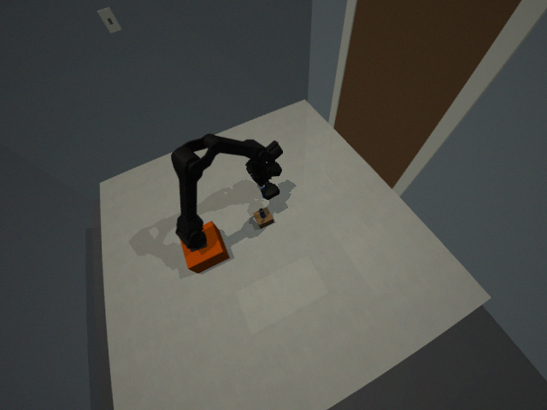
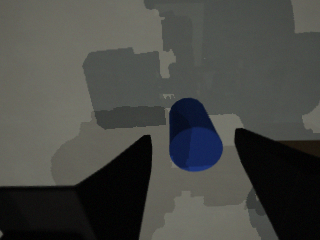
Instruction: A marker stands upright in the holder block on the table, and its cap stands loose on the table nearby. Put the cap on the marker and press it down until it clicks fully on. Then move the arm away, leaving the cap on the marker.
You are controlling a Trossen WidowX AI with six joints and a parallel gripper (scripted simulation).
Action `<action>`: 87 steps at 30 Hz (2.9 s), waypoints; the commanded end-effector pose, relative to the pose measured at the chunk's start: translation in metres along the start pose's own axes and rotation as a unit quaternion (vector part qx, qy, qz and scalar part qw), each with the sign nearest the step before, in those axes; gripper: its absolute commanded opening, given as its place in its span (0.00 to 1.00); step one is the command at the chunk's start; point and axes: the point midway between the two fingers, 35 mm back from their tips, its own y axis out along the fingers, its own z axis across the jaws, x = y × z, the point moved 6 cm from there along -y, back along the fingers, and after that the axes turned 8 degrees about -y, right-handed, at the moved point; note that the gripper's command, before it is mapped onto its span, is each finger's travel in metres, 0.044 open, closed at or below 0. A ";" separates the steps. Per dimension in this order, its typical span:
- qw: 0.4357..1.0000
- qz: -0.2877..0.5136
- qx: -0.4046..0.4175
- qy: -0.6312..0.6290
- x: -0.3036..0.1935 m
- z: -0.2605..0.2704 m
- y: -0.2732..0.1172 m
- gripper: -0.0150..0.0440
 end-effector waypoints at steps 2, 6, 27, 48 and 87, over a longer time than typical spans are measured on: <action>1.000 0.001 -0.002 0.003 -0.001 0.000 0.010 0.69; 1.000 0.001 -0.002 0.003 -0.001 0.000 0.016 0.69; 1.000 0.001 -0.002 0.003 -0.002 0.000 0.026 0.41; 1.000 0.001 -0.001 0.004 -0.002 0.001 -0.032 0.25; 1.000 0.004 -0.005 0.003 -0.080 -0.093 -0.094 0.25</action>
